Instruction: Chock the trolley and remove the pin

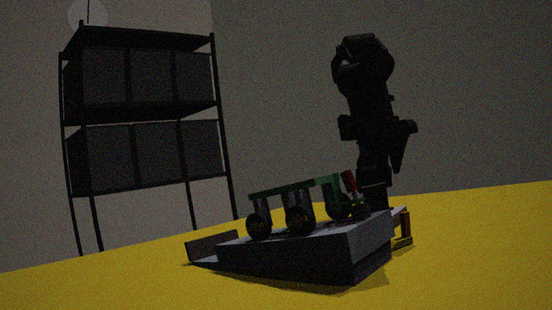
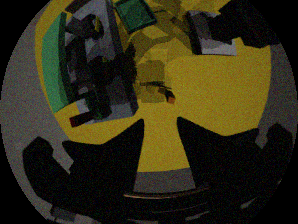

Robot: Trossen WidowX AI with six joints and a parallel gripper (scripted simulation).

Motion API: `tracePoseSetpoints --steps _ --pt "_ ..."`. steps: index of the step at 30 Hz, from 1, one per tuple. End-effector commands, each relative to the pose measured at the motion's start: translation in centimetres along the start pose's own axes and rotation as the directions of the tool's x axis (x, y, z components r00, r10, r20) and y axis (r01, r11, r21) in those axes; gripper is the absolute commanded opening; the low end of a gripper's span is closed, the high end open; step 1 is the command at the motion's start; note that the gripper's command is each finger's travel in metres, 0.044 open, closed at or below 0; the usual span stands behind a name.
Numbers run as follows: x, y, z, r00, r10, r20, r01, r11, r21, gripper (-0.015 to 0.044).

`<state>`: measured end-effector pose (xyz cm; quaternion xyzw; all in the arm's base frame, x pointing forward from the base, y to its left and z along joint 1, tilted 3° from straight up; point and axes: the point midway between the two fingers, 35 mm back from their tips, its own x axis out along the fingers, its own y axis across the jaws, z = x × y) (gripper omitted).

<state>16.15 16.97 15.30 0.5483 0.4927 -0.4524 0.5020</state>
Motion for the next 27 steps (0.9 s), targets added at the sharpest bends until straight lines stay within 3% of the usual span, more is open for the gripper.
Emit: tracePoseSetpoints --steps 1,6,13,27 --pt "0.9 -1.2 -0.3 0.999 -0.026 0.045 0.02 0.992 0.126 0.019" --pt "1.7 -2.4 -0.8 0.995 -0.045 0.088 0.02 0.963 0.27 0.019" --pt "2.0 -2.5 -0.8 0.995 -0.045 0.09 0.019 0.961 0.275 0.019" --pt "6.2 -2.7 -0.4 0.995 -0.045 0.09 0.019 0.961 0.275 0.019"
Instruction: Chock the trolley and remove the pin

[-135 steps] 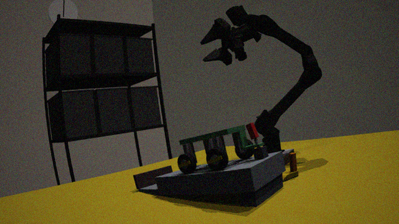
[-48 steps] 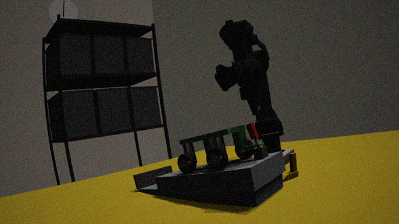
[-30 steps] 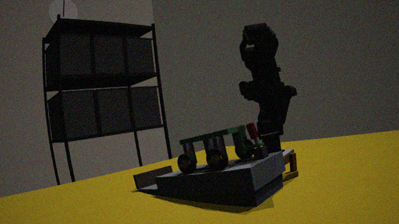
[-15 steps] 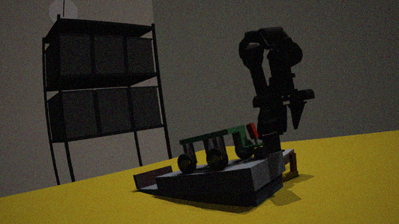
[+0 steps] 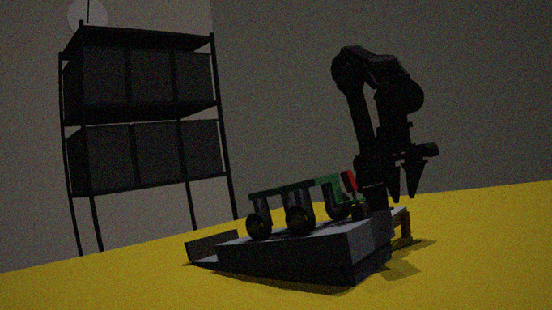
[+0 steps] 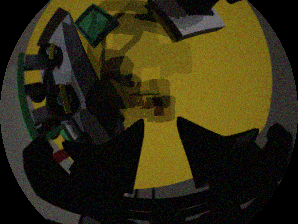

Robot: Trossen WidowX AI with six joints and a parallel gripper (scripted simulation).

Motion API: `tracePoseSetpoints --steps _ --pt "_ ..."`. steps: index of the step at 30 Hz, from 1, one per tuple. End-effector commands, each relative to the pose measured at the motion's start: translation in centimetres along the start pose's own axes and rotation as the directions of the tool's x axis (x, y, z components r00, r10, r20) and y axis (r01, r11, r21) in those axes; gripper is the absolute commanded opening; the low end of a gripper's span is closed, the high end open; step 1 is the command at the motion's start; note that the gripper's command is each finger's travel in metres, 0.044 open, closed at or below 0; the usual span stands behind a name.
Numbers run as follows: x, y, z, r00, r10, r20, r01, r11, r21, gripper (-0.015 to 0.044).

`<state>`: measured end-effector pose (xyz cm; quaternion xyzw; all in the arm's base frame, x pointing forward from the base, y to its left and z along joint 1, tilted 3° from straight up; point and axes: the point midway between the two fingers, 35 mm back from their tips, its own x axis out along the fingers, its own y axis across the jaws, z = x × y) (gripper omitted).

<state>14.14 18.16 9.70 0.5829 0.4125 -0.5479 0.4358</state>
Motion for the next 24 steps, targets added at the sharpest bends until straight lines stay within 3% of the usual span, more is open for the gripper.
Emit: tracePoseSetpoints --steps 1,24 --pt "0.8 0.0 0.2 1.0 0.002 0.006 -0.002 1.0 0.003 0.019" --pt "3.8 0.0 0.3 1.0 0.002 0.006 -0.002 1.0 0.003 0.019"
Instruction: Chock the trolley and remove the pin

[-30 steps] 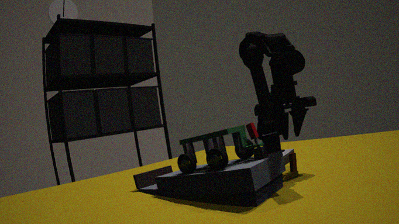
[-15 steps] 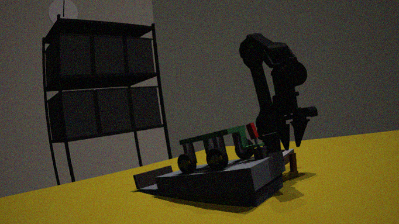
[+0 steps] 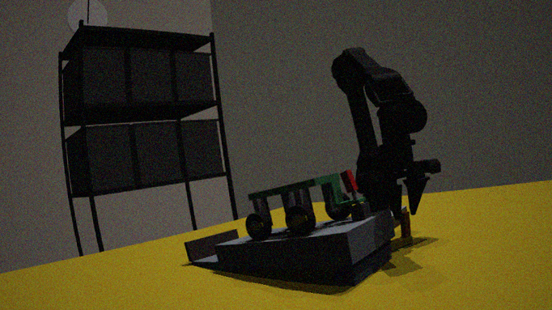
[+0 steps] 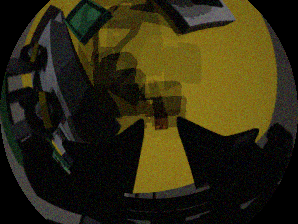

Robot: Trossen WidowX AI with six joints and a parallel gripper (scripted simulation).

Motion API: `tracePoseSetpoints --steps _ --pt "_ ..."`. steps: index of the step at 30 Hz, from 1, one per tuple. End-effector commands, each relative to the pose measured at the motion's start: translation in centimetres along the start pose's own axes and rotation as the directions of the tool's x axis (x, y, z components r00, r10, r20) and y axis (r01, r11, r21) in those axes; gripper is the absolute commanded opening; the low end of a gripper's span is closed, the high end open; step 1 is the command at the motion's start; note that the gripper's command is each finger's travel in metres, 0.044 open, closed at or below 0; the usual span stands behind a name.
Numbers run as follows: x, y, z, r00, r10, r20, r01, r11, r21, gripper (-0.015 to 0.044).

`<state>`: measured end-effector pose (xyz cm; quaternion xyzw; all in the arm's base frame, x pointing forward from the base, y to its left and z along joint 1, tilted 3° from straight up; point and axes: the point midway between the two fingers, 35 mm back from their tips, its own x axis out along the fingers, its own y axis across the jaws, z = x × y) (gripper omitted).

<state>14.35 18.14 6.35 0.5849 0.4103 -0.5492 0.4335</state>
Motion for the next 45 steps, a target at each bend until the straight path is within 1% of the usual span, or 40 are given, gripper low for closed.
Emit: tracePoseSetpoints --steps 1,7,21,25,30,38,45 --pt "0.4 0.0 0.2 1.0 0.002 0.007 -0.002 1.0 -0.005 0.019" --pt "0.7 0.0 0.2 1.0 0.002 0.007 -0.002 1.0 -0.005 0.019" --pt "2.9 0.0 0.3 1.0 0.002 0.007 -0.002 1.0 -0.005 0.019" --pt "3.0 0.0 0.3 1.0 0.002 0.007 -0.002 1.0 -0.005 0.019" --pt "2.7 0.0 0.0 1.0 0.0 0.001 0.0 1.0 0.002 0.0059" --pt "2.6 0.0 0.0 1.0 0.0 0.002 0.0 1.0 0.002 0.0" --pt "0.2 -0.2 0.4 1.0 0.001 0.007 -0.001 1.0 -0.005 0.0"
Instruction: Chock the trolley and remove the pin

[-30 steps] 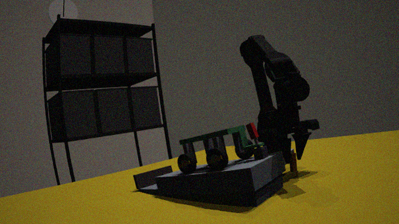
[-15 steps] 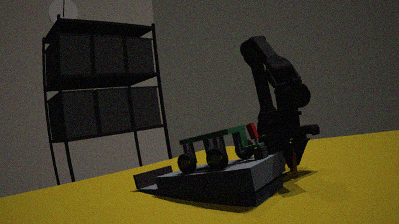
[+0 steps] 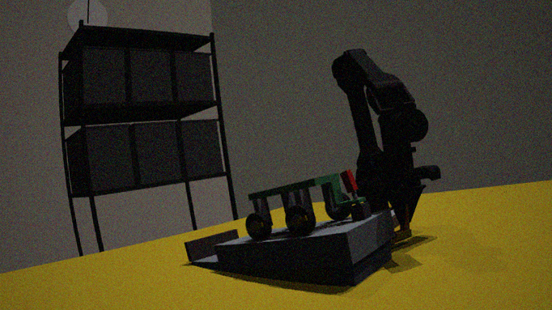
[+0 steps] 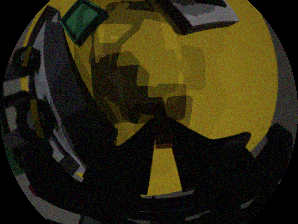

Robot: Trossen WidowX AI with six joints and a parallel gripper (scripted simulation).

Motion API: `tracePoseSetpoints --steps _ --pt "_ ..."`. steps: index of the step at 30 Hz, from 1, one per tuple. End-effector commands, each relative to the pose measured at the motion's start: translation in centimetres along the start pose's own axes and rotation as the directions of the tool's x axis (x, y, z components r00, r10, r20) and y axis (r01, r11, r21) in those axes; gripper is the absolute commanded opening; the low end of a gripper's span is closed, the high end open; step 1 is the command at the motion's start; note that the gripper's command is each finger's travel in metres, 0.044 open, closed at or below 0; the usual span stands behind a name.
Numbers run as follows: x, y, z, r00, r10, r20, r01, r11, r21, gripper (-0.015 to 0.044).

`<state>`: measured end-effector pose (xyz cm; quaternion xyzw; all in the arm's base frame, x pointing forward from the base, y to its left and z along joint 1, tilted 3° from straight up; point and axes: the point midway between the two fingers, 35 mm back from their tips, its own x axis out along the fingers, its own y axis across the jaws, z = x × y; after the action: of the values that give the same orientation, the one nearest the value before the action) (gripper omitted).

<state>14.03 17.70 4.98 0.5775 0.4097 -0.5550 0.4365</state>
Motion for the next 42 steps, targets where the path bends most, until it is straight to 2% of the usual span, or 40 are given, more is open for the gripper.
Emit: tracePoseSetpoints --steps 1,36,42 --pt "-1.4 0.0 -0.1 1.0 0.008 -0.011 -0.008 1.0 0.0 0.0" --pt "-12.5 0.0 0.0 1.0 0.008 -0.011 -0.008 1.0 -0.001 0.0" --pt "-13.3 0.1 -0.2 1.0 0.008 -0.011 -0.008 1.0 -0.001 0.0"
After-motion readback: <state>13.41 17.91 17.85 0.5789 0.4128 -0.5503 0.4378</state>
